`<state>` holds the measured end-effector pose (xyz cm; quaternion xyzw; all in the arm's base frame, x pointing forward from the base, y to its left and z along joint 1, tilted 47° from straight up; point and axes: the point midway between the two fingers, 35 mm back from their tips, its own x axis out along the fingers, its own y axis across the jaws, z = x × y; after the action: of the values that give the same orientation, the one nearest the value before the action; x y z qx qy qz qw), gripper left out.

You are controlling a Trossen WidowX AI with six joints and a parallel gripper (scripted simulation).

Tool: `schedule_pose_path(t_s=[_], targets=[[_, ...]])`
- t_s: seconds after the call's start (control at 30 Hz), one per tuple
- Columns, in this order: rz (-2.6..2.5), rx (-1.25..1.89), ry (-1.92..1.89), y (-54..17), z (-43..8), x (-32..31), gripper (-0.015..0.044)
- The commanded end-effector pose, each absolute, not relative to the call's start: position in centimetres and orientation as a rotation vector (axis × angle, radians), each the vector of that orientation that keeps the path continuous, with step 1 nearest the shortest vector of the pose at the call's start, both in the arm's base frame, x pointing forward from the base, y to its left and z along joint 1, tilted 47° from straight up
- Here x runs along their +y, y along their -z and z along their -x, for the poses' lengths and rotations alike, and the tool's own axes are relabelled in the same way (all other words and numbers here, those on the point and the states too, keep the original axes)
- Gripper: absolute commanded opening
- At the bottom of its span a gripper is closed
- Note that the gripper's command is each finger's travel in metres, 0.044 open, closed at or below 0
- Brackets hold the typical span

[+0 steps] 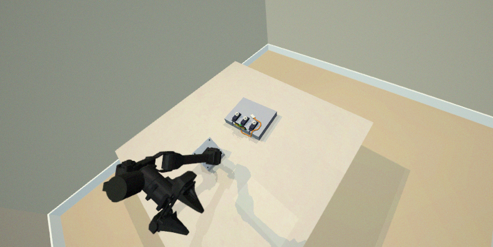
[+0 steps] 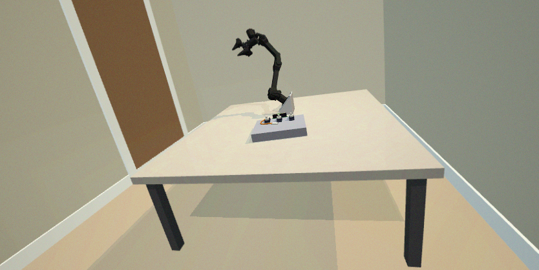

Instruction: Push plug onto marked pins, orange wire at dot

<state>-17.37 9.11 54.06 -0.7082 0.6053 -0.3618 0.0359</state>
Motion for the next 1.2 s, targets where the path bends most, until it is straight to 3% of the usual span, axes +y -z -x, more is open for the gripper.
schedule_pose_path(t_s=[0.0,0.33,1.17], targets=[[2.175,1.857,1.112,-54.1,17.4,9.1,0.0374],[2.177,1.738,1.125,-54.8,16.2,7.4,0.0115],[2.064,1.249,1.148,-56.8,10.6,0.7,0.0115]])
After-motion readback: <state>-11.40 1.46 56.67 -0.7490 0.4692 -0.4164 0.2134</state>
